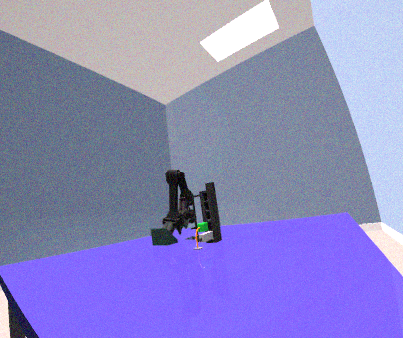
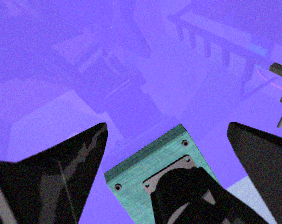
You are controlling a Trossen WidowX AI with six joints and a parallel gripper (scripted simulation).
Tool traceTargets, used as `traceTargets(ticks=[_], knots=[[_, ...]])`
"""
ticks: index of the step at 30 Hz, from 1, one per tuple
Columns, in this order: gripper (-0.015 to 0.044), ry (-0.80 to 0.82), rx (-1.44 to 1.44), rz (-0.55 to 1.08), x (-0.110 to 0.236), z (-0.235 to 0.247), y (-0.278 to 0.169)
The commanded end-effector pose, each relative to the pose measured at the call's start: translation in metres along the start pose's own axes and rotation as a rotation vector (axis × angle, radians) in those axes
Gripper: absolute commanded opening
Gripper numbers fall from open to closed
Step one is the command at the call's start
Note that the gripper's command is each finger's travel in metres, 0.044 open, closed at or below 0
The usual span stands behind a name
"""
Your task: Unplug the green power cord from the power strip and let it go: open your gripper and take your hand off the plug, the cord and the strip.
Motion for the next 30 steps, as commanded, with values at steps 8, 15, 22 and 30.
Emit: traceTargets(ticks=[8, 15, 22, 30], knots=[[0.0190, -0.003, -0.100, 0.044, 0.003, 0.013, 0.017], [0.0160, -0.044, -0.290, 0.121, 0.002, 0.012, 0.040], [0.0160, -0.064, -0.472, 0.186, -0.001, 0.005, 0.067], [0.0160, -0.053, -0.678, 0.241, -0.009, -0.016, 0.102]])
Point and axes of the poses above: the point midway between the two fingers, 35 mm back from their tips, its own x axis back along the fingers, its own z axis across the jaws, y = z × x, the point moved 4 cm from there along x, back along the fingers, and after that the axes turned 8 degrees about -x, right-handed, at the moved point
